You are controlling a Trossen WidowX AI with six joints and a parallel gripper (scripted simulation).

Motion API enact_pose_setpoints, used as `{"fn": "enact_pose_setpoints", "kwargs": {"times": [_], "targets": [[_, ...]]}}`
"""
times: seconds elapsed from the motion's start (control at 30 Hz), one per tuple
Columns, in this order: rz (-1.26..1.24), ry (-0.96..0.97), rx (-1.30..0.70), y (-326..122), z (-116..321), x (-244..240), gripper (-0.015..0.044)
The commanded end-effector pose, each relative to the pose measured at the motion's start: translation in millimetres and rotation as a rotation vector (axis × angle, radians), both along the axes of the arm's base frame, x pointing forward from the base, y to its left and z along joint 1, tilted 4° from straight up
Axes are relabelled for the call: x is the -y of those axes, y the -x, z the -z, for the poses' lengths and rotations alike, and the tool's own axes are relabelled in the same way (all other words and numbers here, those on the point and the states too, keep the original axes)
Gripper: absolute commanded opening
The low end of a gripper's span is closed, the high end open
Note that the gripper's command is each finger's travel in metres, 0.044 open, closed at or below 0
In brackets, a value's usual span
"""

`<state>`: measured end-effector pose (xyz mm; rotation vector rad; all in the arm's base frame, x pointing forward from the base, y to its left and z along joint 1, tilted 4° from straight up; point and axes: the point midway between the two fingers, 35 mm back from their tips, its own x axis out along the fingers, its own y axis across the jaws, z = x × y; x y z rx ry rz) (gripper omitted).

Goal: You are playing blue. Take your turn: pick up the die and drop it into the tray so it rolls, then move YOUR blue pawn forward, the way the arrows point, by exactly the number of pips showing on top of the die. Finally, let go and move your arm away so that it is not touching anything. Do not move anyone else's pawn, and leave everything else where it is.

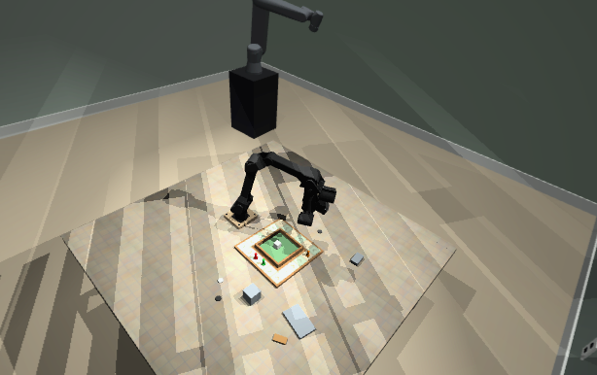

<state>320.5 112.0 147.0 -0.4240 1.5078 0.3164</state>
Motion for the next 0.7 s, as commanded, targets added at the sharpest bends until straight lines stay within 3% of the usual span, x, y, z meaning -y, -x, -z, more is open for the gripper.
{"fn": "enact_pose_setpoints", "kwargs": {"times": [0.0, 0.67], "targets": [[0.003, -0.003, -0.004, 11.9, 6.5, -2.1, 0.0], [0.003, -0.003, -0.009, 72.4, 40.2, -1.8, 0.0]]}}
